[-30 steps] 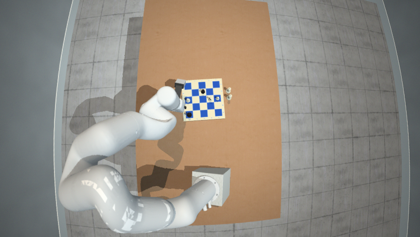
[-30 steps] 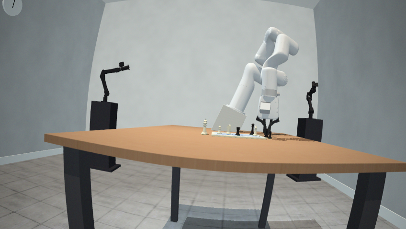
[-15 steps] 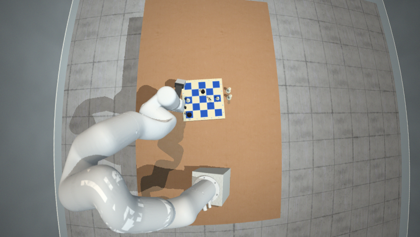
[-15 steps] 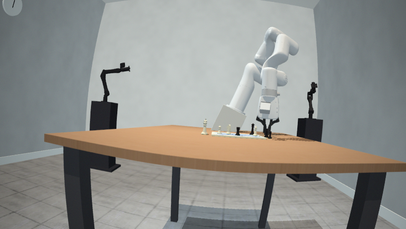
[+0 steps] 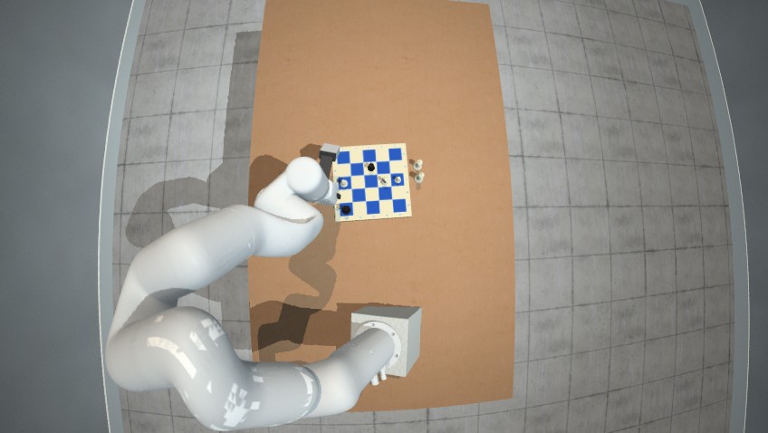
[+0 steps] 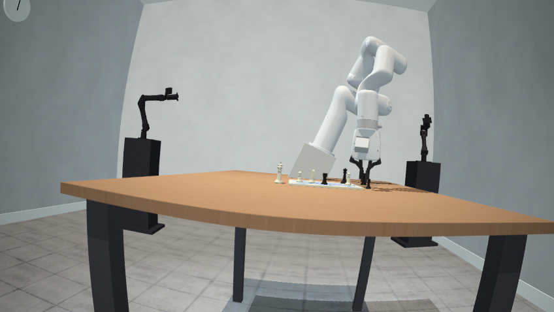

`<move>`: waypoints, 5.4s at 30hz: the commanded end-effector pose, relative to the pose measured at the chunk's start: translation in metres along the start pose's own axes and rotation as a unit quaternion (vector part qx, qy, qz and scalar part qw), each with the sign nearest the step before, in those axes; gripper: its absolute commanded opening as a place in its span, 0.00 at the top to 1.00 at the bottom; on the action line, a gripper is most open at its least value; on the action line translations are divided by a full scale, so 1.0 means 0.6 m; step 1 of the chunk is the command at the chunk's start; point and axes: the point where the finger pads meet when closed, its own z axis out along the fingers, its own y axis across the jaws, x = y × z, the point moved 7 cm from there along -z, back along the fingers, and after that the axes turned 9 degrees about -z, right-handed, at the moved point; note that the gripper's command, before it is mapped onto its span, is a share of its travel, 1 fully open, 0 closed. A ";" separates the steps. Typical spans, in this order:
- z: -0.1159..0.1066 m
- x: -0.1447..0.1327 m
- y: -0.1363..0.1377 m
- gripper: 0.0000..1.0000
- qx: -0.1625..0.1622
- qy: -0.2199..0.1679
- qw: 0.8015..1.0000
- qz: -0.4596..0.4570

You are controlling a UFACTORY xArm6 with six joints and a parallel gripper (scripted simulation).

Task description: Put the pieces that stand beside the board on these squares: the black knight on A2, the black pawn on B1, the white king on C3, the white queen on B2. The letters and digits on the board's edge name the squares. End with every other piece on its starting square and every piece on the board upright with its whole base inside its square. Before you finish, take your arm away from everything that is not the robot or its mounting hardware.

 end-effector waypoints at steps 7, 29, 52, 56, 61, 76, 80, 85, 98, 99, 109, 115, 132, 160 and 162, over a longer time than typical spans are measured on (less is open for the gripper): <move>-0.115 0.002 -0.001 1.00 0.000 0.002 1.000 0.000; -0.157 0.008 0.002 1.00 0.000 0.002 1.000 -0.015; -0.169 0.199 0.146 1.00 -0.005 0.002 0.883 -0.469; -0.169 0.202 0.149 1.00 -0.001 0.002 0.871 -0.490; -0.169 0.202 0.149 1.00 -0.001 0.002 0.871 -0.490; -0.145 0.202 0.149 1.00 -0.001 0.002 0.871 -0.491; -0.132 0.203 0.149 1.00 -0.001 0.002 0.871 -0.491; -0.093 0.203 0.149 1.00 -0.001 0.002 0.871 -0.491; -0.020 0.205 0.150 1.00 -0.001 0.002 0.871 -0.491; -0.016 0.205 0.150 1.00 -0.001 0.002 0.871 -0.491; -0.008 0.205 0.150 1.00 -0.001 0.002 0.871 -0.491; -0.008 0.205 0.150 1.00 -0.001 0.002 0.871 -0.491; -0.008 0.205 0.150 1.00 -0.001 0.002 0.871 -0.491; -0.008 0.207 0.152 1.00 -0.001 0.002 0.871 -0.491; -0.008 0.207 0.152 1.00 -0.001 0.002 0.871 -0.491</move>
